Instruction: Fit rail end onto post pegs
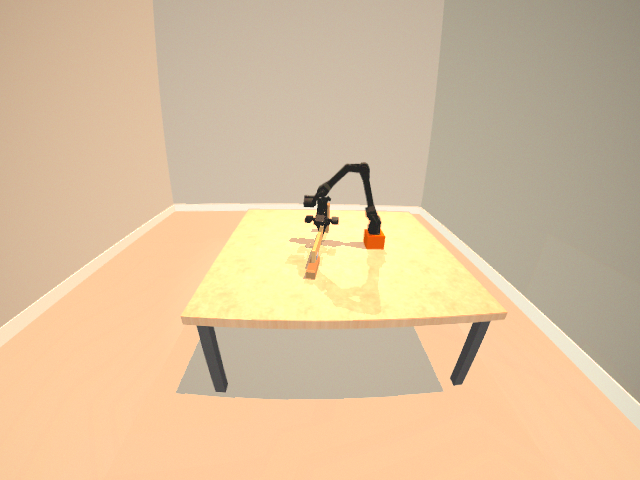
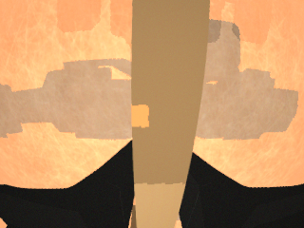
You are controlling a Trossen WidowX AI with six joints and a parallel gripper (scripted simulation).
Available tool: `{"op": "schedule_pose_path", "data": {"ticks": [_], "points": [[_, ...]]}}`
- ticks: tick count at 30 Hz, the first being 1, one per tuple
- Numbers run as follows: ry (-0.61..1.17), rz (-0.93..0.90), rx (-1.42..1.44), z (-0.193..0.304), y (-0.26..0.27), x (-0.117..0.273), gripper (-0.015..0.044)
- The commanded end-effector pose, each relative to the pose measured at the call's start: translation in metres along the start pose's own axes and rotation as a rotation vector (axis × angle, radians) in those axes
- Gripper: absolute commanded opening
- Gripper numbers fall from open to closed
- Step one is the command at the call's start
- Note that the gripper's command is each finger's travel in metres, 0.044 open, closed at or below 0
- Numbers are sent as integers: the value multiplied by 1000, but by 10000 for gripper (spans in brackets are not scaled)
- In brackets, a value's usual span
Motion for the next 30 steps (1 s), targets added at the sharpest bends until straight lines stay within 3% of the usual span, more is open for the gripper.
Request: {"op": "schedule_pose_path", "data": {"ticks": [1, 30], "points": [[1, 1, 0, 2, 0, 0, 0], [2, 1, 0, 10, 3, 2, 0]]}}
Point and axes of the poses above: the point midway between the two fingers, 35 mm back from their tips, its own x axis back along the fingers, its own y axis across the jaws, z = x × y, the point moved 7 cm from there along x, back along the fingers, and after that the axes turned 13 degrees about x, right-handed, at the moved point
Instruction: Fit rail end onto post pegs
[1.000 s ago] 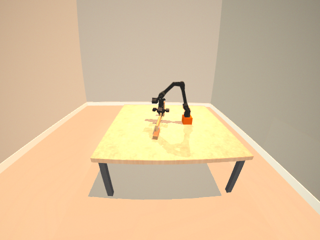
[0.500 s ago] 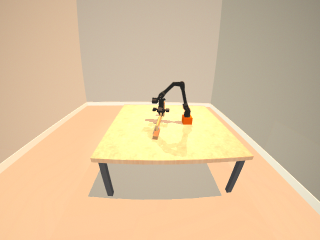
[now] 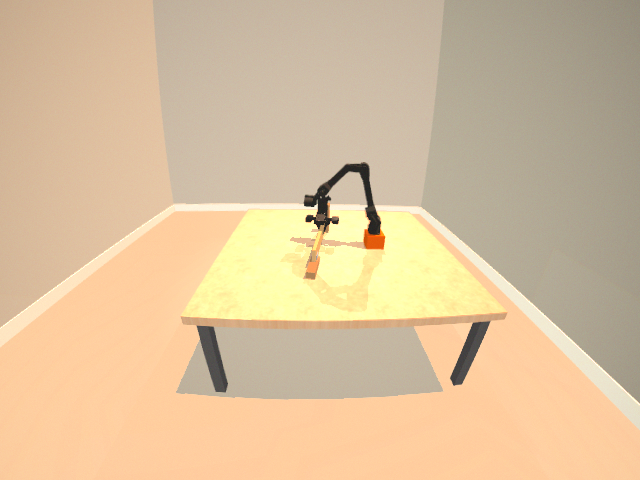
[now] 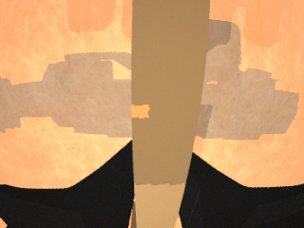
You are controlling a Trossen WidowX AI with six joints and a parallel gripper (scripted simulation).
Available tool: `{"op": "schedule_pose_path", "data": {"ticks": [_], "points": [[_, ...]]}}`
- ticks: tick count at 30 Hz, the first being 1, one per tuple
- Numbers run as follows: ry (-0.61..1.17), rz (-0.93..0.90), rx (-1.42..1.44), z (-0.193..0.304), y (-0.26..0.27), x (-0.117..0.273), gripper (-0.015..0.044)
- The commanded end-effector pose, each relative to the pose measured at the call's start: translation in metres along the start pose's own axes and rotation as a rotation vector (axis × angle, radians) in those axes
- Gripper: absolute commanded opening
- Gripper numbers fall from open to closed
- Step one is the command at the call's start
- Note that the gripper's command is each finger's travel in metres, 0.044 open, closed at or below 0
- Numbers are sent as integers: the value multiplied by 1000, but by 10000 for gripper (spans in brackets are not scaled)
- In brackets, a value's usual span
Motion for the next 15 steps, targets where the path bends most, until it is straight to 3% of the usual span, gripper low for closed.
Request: {"op": "schedule_pose_path", "data": {"ticks": [1, 15], "points": [[1, 3, 2, 2, 0, 2, 0], [1, 3, 2, 6, 1, 3, 0]]}}
Point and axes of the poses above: the point midway between the two fingers, 35 mm back from their tips, its own x axis back along the fingers, its own y axis across the jaws, z = x × y, the point moved 7 cm from there along x, back along the fingers, and after that the axes turned 13 degrees about x, right-handed, at the moved point
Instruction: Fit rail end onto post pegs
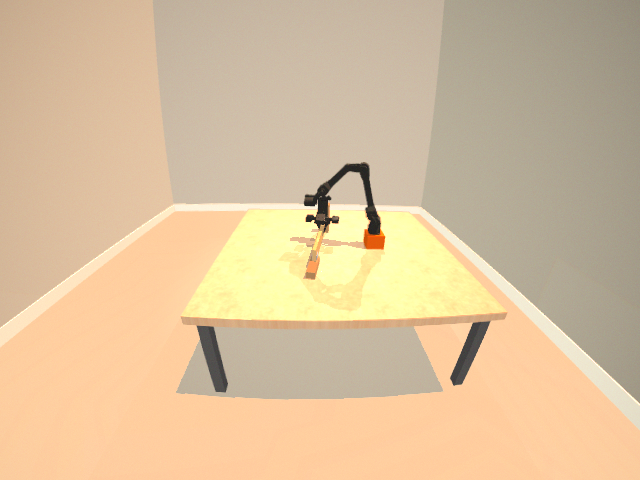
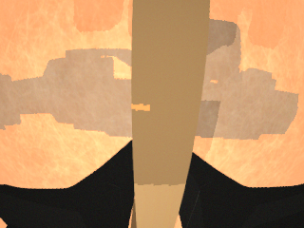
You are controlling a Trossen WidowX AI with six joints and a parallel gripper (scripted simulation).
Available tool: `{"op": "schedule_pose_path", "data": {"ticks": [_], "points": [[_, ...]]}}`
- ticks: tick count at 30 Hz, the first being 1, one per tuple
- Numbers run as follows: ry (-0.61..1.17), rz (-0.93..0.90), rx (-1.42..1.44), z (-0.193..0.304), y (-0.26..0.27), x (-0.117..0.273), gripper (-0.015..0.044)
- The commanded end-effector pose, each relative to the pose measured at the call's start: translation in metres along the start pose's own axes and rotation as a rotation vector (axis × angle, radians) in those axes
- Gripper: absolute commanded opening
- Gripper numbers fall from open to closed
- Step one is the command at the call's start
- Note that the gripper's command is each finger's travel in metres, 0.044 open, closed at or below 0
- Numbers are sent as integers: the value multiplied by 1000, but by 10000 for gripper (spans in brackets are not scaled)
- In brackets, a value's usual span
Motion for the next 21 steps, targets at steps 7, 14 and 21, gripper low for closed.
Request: {"op": "schedule_pose_path", "data": {"ticks": [7, 14, 21], "points": [[0, 5, 2, 4, 0, 1, 0], [0, 5, 2, 6, 0, 1, 0], [0, 5, 2, 8, 0, 0, 0]]}}
Point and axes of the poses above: the point midway between the two fingers, 35 mm back from their tips, its own x axis back along the fingers, its own y axis across the jaws, z = x × y, the point moved 7 cm from there along x, back along the fingers, and after that the axes turned 13 degrees about x, right-handed, at the moved point
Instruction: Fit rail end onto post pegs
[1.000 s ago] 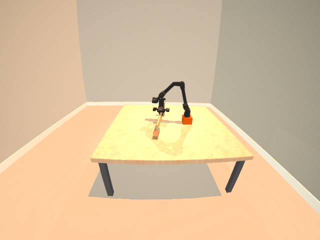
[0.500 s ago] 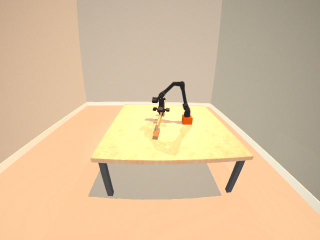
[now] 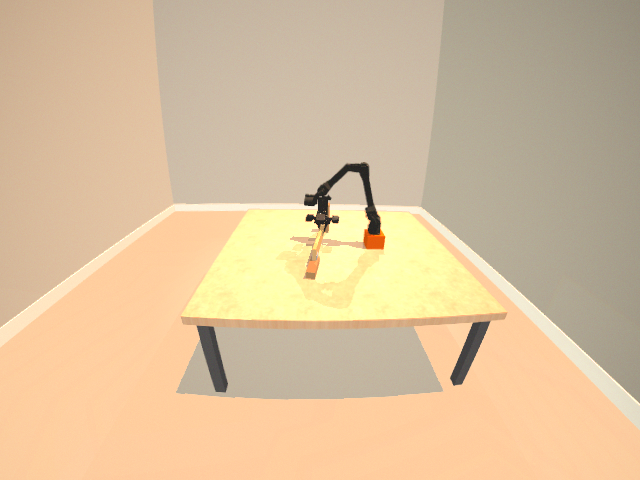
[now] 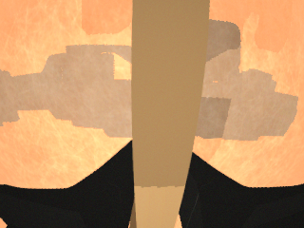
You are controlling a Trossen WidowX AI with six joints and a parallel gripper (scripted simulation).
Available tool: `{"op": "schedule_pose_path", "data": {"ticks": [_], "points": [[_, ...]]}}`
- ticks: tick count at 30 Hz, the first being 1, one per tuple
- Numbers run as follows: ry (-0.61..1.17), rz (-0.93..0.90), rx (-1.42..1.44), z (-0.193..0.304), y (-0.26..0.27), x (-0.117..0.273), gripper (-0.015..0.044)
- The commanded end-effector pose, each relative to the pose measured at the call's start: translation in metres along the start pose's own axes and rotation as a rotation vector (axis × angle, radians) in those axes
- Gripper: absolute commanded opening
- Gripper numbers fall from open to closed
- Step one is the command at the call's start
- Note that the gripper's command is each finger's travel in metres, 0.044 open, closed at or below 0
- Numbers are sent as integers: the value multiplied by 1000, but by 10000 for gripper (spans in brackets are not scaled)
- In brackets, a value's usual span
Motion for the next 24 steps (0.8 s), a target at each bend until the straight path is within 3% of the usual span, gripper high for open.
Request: {"op": "schedule_pose_path", "data": {"ticks": [1, 24], "points": [[2, 4, 1, 2, -1, 0, 0], [2, 4, 1, 5, 0, 1, 0]]}}
Point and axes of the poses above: the point midway between the two fingers, 35 mm back from their tips, its own x axis back along the fingers, its own y axis across the jaws, z = x × y, the point moved 7 cm from there along x, back along the fingers, and after that the axes turned 13 degrees about x, right-handed, at the moved point
